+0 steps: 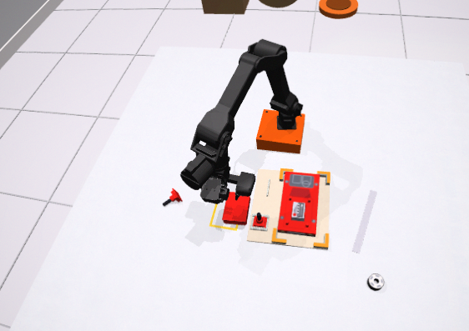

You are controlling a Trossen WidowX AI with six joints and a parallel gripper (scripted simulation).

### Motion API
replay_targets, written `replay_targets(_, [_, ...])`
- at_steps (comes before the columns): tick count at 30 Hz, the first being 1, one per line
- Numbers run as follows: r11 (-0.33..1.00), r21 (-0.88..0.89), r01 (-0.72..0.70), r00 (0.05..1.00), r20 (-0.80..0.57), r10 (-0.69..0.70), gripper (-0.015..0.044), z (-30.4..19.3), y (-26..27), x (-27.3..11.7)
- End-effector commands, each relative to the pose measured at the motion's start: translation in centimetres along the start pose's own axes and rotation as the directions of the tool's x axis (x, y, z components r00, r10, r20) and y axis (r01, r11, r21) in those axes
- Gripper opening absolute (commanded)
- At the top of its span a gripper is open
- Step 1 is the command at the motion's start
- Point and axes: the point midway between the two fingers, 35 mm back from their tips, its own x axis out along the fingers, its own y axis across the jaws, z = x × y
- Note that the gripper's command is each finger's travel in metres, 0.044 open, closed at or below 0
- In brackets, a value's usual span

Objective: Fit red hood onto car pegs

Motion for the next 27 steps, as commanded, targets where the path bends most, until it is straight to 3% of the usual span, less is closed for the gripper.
replay_targets(1, [0.99, -0.122, -0.075, 0.995, -0.08, 0.065, 0.044, -0.8, 3.1, 1.4])
replay_targets(27, [0.99, -0.122, -0.075, 0.995, -0.08, 0.065, 0.044, -0.9, 3.2, 2.4])
